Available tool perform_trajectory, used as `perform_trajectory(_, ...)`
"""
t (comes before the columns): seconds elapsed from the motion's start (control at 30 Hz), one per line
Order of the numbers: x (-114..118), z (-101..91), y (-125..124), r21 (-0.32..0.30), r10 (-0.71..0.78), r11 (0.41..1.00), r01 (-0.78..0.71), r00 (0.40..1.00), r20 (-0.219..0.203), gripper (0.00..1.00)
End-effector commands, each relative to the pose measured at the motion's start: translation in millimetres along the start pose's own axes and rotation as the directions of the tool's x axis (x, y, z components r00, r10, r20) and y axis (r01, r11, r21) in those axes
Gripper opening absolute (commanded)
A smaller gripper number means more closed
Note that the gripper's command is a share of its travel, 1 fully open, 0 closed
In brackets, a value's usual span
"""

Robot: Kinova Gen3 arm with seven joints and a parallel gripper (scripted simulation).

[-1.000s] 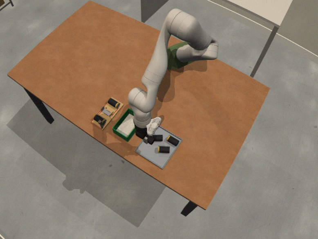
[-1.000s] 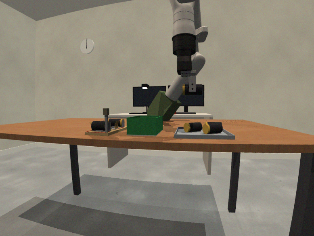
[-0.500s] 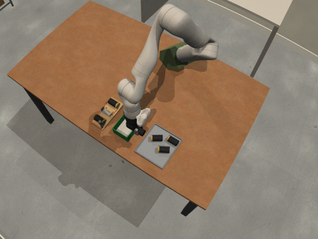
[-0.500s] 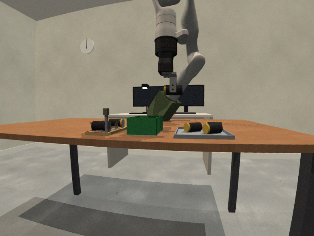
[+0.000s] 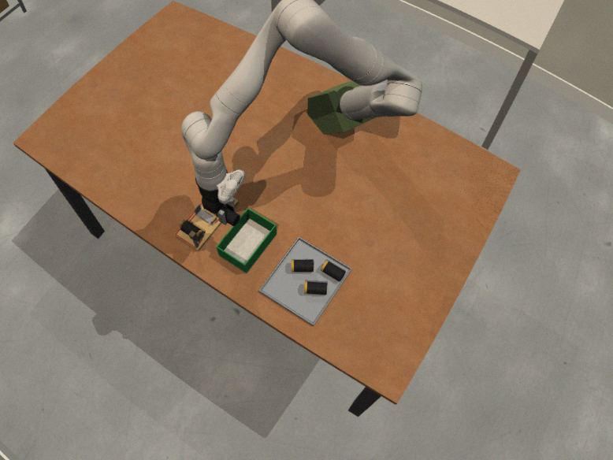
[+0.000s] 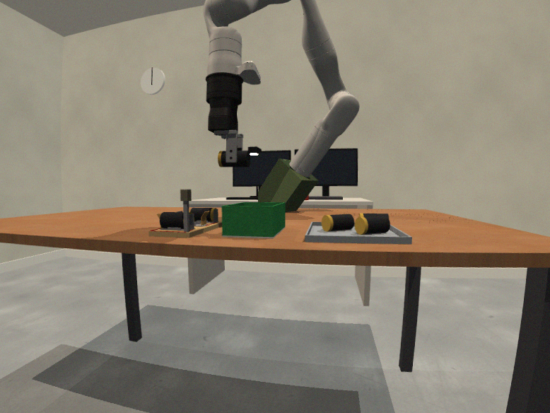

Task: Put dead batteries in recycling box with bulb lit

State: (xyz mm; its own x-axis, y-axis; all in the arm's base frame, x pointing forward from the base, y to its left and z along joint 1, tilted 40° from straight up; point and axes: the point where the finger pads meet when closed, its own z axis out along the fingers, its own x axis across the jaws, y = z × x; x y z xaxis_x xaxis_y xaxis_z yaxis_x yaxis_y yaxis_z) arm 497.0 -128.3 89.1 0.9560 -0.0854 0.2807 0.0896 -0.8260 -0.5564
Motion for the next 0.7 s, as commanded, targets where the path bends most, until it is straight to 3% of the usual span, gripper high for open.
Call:
perform_trajectory(0.0,-4,4.3,34,0.021,0.034,0.999,-0.034,0.999,-0.010,0.57)
perform_trajectory(0.1,-9,4.9,60,0.021,0.034,0.999,-0.034,0.999,-0.010,0.57)
perform_trajectory(0.17,-9,4.9,60,0.021,0.034,0.999,-0.034,0.999,-0.010,0.57)
perform_trajectory(0.37,-15,5.6,92,0.021,0.034,0.999,-0.034,0.999,-0.010,0.57)
perform_trajectory(0.67,-17,5.9,106,0.021,0.034,0.999,-0.034,0.999,-0.010,0.57)
